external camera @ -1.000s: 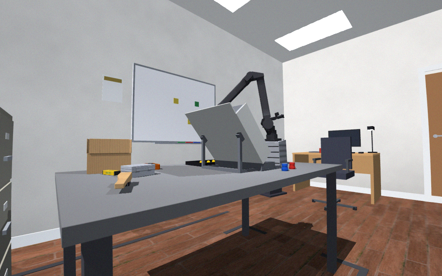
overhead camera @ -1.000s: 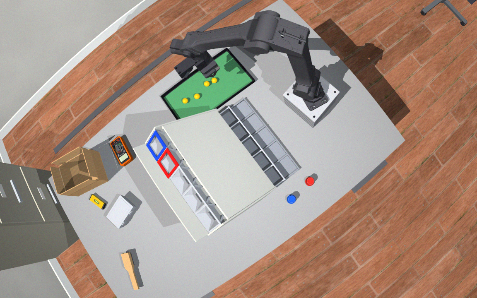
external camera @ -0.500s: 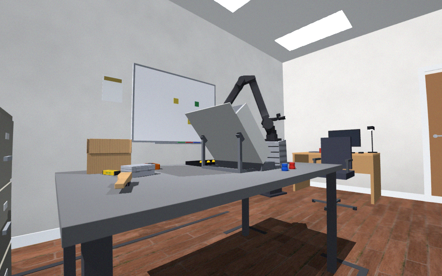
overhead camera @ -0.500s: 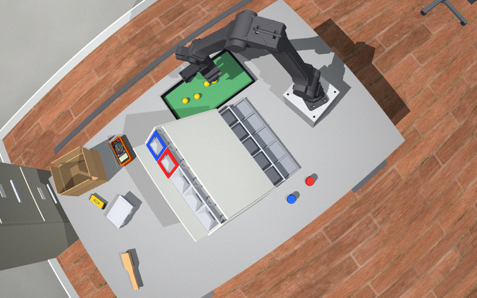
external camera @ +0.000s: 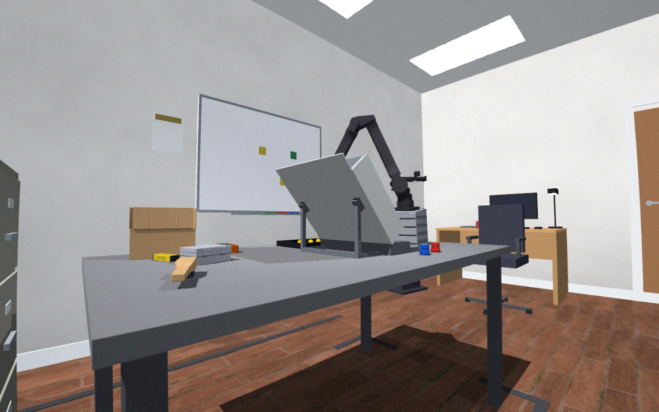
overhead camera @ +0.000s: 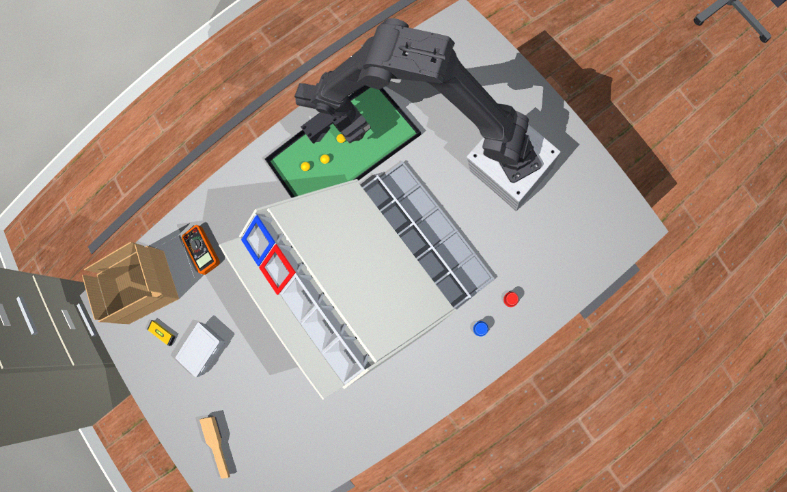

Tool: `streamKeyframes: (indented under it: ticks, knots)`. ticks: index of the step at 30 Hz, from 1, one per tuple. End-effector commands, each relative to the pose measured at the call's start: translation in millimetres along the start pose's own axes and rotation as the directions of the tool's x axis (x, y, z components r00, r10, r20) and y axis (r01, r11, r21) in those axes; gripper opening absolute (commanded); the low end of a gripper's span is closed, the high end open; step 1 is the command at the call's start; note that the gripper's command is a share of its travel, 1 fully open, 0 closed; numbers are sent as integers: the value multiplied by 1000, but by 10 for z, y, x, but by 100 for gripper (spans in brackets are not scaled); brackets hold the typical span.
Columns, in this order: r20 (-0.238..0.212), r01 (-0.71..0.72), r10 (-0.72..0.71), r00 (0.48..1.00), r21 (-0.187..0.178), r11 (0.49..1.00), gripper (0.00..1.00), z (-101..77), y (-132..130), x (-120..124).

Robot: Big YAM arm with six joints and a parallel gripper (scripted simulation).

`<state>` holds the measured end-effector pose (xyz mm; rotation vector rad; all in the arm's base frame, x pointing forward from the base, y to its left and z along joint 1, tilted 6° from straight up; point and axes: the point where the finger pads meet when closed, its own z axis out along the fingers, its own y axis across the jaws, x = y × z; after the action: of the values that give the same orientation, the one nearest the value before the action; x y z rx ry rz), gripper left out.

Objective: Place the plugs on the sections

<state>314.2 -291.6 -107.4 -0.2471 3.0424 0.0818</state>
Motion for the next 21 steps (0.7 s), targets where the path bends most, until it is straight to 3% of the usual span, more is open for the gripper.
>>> streamKeyframes:
  ticks: [1,21]
  knots:
    - [15,-1,1,1000,19,1000,80,-42,-17,-74]
    - [13,-1,1,1000,15,1000,80,218,-20,-76]
